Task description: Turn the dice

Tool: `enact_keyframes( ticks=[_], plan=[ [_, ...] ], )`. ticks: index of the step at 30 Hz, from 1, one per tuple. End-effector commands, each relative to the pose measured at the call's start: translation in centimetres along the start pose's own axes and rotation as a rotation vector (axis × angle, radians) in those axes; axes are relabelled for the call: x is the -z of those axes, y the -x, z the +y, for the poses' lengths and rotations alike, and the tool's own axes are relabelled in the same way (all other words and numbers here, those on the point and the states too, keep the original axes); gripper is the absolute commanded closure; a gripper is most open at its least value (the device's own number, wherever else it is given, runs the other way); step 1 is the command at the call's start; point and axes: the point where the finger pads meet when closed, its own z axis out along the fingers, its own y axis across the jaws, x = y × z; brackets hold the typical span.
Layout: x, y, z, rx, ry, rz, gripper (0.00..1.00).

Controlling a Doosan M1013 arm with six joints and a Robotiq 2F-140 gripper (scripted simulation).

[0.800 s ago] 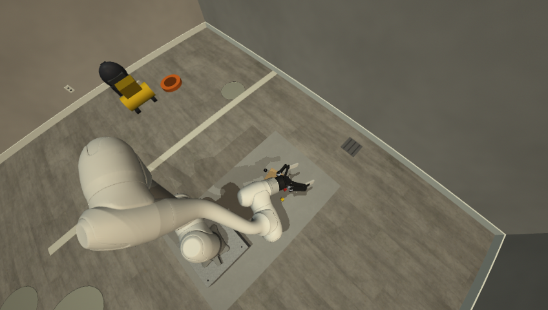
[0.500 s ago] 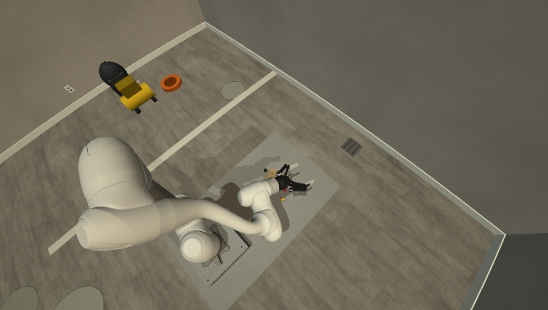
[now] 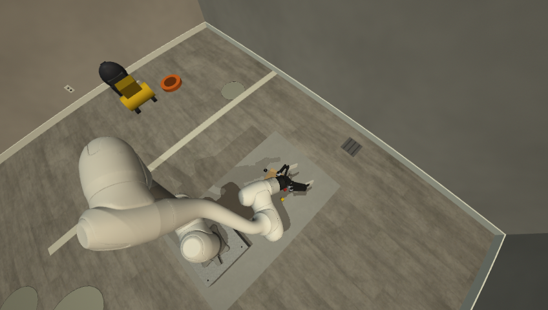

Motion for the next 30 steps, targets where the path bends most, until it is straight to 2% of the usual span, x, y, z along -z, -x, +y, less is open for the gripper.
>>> enact_keyframes(
  ticks=[1,5,6,7,8,10,11,12,13,15,16,18,19,20,22,23,25,28,30],
  plan=[
    [-0.8,-3.4,1.6,-0.004,0.079,0.155,0.0],
    [-0.9,-4.8,2.2,-0.004,0.108,0.221,0.0],
    [-0.7,-6.2,2.6,-0.004,0.136,0.288,0.0],
    [-0.7,-6.3,2.6,-0.004,0.138,0.293,0.0],
    [-0.5,-7.4,2.9,-0.004,0.157,0.344,0.0],
    [-0.5,-7.4,2.9,-0.004,0.157,0.344,0.0],
    [-0.3,-7.9,3.0,-0.004,0.167,0.371,0.0],
    [0.3,-9.5,3.3,-0.003,0.194,0.453,0.0],
    [0.3,-9.5,3.3,-0.003,0.194,0.453,0.0],
    [1.1,-11.0,3.4,-0.001,0.217,0.53,0.0],
    [1.2,-11.1,3.4,-0.001,0.219,0.537,0.0],
    [2.2,-12.5,3.4,0.001,0.24,0.62,0.0],
    [2.2,-12.5,3.4,0.001,0.24,0.621,0.0],
    [3.1,-13.4,3.3,0.002,0.253,0.679,0.0],
    [3.4,-13.8,3.2,0.003,0.258,0.702,0.0],
    [4.5,-14.7,3.0,0.005,0.27,0.767,0.0],
    [5.6,-15.5,2.7,0.006,0.279,0.825,0.0],
    [6.0,-15.8,2.6,0.007,0.282,0.85,0.0],
    [8.2,-16.9,1.8,0.01,0.294,0.958,0.0]
  ],
)
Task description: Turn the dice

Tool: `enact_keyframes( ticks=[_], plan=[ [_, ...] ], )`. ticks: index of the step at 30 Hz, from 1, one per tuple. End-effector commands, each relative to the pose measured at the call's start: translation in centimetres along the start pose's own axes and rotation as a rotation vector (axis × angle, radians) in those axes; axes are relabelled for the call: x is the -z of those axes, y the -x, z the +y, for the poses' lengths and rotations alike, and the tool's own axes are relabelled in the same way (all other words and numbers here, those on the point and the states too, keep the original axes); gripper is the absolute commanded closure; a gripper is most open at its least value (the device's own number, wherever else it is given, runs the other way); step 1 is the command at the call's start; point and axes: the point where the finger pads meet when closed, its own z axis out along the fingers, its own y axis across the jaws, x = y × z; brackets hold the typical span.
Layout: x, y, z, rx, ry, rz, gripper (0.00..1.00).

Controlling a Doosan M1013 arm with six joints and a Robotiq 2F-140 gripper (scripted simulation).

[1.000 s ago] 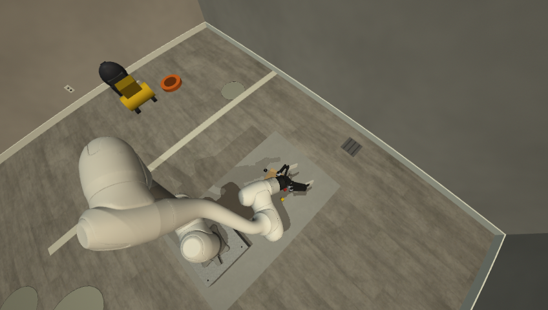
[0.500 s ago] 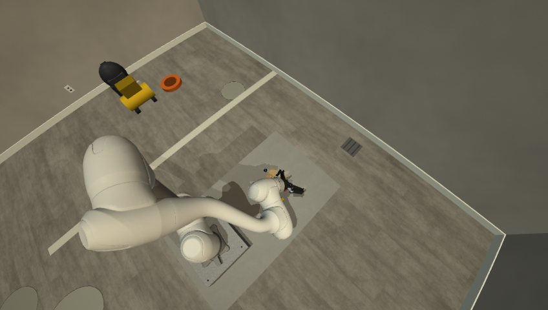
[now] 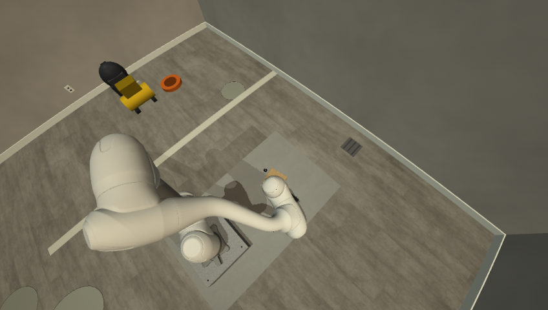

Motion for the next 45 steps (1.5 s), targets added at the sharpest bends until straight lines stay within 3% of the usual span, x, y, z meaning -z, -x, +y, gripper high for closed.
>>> enact_keyframes(
  ticks=[1,7,25,31,40,45],
  plan=[
    [0.7,-3.0,-0.1,-0.011,0.008,0.154,0.0],
    [2.0,-5.4,-0.5,-0.021,0.018,0.264,0.0],
    [1.8,-5.5,-0.5,-0.022,0.019,0.264,0.0],
    [0.4,-5.8,-0.4,-0.023,0.02,0.264,0.0],
    [-5.5,-7.4,-0.3,-0.023,0.02,0.264,0.0],
    [-7.2,-7.8,-0.3,-0.023,0.02,0.264,0.0]
  ],
)
